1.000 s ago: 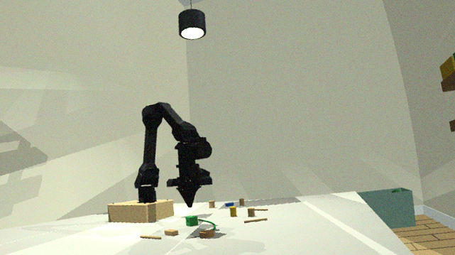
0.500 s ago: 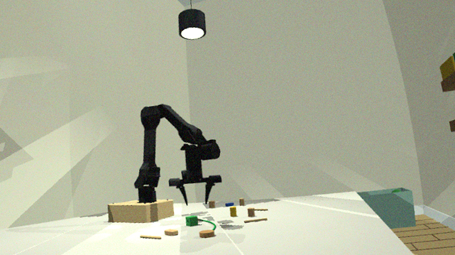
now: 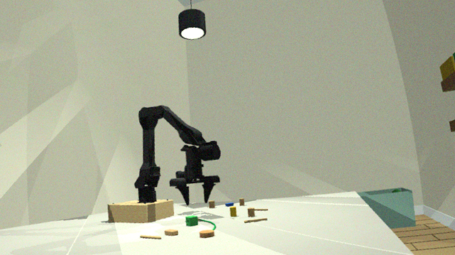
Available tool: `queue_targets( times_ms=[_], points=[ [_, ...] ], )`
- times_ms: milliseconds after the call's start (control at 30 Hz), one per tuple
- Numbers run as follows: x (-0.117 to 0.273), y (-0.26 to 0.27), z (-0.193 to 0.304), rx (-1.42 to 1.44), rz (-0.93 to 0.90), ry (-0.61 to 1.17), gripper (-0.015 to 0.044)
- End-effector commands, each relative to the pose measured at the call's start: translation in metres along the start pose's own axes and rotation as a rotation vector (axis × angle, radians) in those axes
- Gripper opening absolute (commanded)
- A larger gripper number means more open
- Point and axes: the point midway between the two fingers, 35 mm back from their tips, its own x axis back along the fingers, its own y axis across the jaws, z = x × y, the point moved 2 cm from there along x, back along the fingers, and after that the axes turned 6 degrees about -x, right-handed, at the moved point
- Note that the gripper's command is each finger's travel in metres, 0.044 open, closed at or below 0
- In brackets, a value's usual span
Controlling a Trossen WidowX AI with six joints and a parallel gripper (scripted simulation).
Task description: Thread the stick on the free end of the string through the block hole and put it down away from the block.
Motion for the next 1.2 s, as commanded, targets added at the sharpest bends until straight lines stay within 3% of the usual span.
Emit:
queue_targets(
  times_ms=[0, 200, 1167],
  points=[
    [0.0, 0.0, 0.0, 0.009, 0.003, 0.001, 0.0282],
    [0.0, 0.0, 0.0, 0.009, 0.003, 0.001, 0.0125],
    [-0.03, -0.002, 0.001, 0.009, 0.003, 0.001, 0.0123]
  ],
)
